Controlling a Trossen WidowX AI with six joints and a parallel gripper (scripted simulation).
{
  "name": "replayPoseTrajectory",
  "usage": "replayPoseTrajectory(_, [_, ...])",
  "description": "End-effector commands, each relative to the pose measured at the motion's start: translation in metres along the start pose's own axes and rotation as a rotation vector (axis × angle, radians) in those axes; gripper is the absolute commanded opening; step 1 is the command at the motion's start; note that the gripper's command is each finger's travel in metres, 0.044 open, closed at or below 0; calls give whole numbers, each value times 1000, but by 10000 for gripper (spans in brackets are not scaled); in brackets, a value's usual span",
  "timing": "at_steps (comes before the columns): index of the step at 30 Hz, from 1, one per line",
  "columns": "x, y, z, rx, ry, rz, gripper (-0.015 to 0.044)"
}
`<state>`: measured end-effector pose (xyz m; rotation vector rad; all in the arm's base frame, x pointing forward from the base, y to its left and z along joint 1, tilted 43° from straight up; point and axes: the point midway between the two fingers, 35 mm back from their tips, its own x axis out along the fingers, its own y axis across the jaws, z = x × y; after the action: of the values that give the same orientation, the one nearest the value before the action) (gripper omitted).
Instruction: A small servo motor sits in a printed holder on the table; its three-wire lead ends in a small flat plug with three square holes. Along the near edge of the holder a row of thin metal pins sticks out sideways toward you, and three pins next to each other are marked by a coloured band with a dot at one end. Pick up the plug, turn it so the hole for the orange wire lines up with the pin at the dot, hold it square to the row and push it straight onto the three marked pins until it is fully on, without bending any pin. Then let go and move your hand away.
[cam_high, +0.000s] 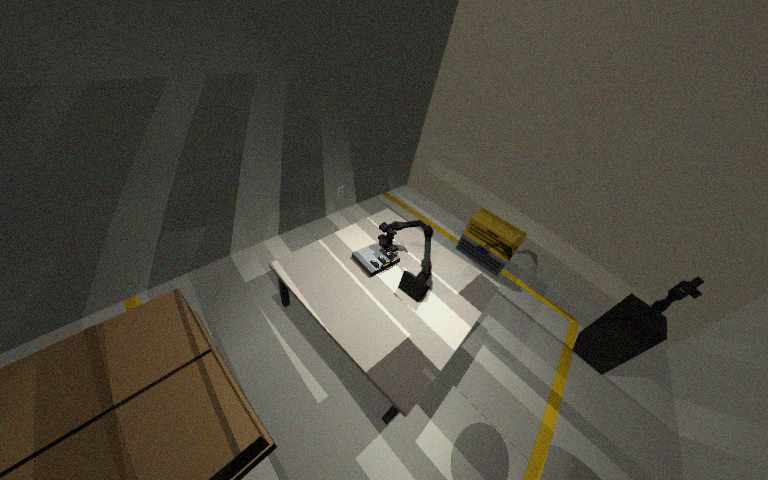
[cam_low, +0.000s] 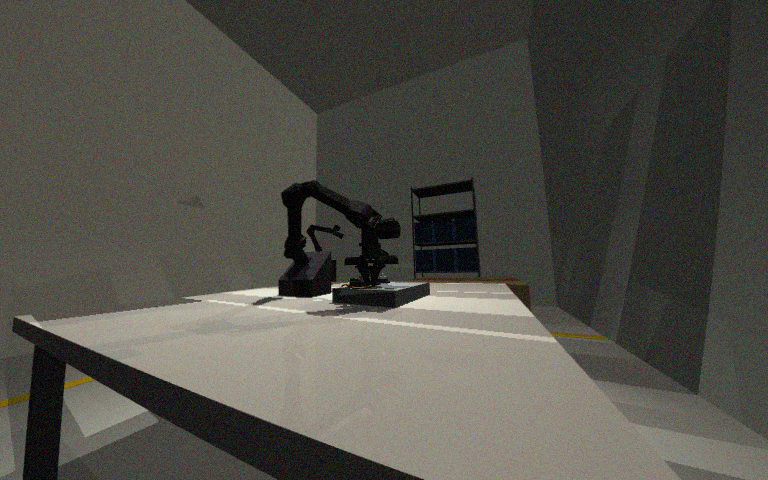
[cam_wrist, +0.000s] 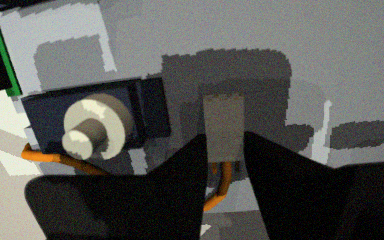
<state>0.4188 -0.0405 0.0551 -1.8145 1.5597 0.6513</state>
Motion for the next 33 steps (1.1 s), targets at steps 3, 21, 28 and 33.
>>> replayPoseTrajectory(3, [-22, -1, 0, -3, 2, -2, 0])
replayPoseTrajectory(21, [-62, 19, 15, 164, -6, -1, 0])
replayPoseTrajectory(28, [-65, 40, 29, 345, -11, 2, 0])
replayPoseTrajectory(33, [-67, 57, 39, 474, -14, 5, 0])
